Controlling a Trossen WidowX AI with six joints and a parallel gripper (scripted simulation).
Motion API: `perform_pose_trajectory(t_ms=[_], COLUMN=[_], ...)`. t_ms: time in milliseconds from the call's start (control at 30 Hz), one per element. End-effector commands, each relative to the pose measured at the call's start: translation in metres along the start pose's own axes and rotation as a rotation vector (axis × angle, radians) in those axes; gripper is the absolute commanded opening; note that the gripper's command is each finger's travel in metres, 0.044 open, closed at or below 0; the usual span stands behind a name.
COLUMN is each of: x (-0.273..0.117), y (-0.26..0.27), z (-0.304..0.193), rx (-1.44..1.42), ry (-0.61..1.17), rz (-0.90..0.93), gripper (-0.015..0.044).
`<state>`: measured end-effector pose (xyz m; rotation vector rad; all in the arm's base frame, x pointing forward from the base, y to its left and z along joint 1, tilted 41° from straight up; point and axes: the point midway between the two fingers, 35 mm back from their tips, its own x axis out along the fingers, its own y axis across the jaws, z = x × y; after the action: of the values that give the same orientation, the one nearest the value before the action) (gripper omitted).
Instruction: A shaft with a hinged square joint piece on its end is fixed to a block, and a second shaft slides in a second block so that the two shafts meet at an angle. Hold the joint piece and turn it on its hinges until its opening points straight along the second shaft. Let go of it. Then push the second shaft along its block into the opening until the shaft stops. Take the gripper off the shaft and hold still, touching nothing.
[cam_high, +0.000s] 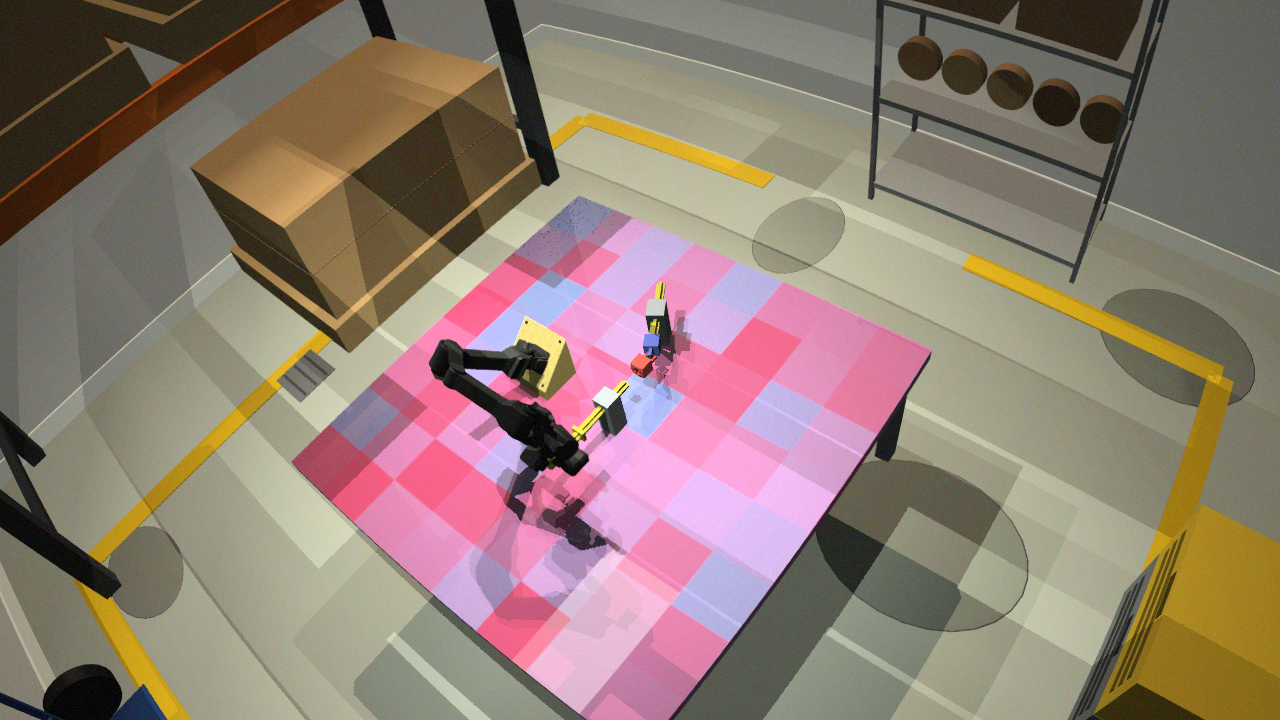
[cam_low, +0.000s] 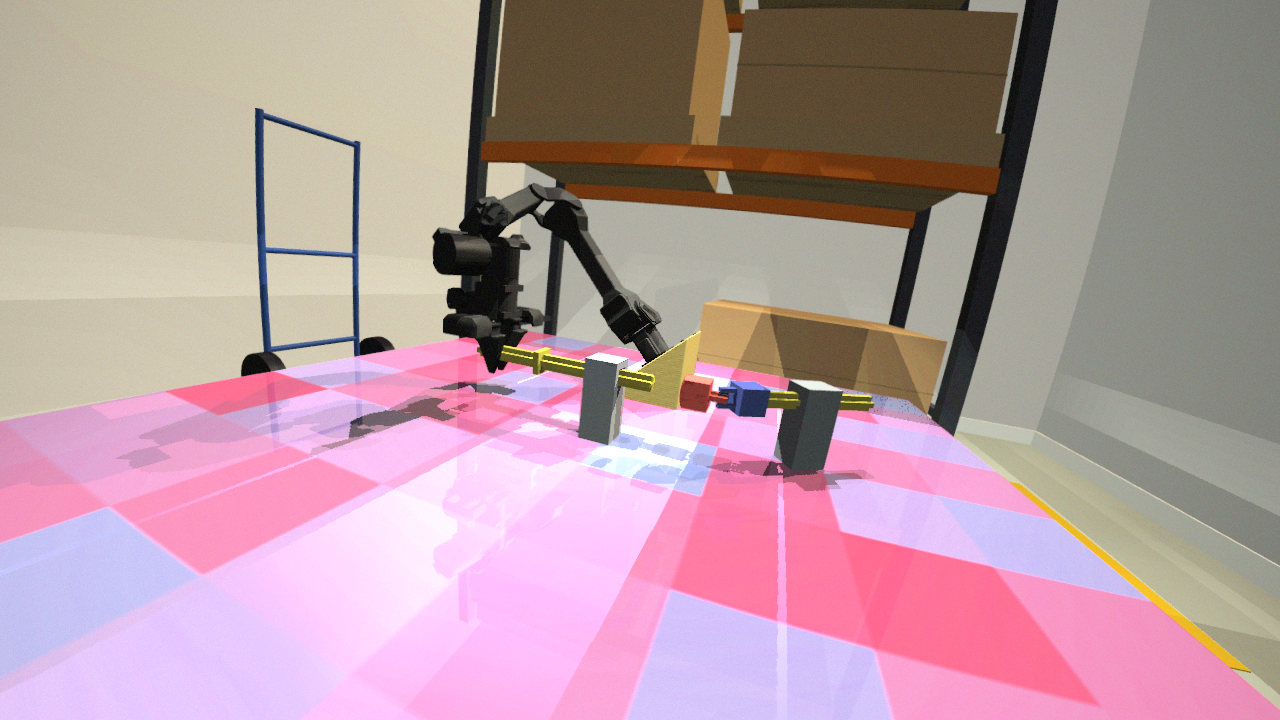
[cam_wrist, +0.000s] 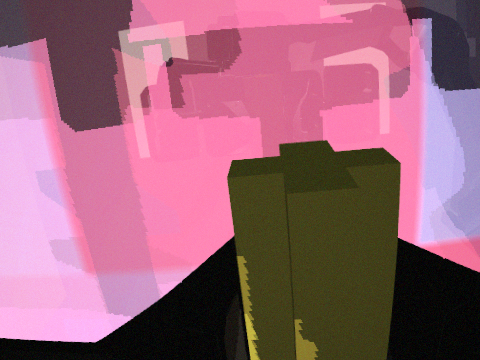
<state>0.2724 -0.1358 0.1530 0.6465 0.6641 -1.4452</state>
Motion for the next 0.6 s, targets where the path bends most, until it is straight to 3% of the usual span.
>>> perform_pose_trajectory(t_ms=[0,167,433,567], x=[0.0,0.0,0.0,0.0], y=[0.0,0.0,0.0,0.0], z=[0.0,0.0,0.0,-0.0008], rx=[0.0,0.0,0.0,0.0], ry=[0.0,0.0,0.0,0.0], rz=[0.0,0.0,0.0,0.001], gripper=[0.0067,0.0067,0.0,0.0])
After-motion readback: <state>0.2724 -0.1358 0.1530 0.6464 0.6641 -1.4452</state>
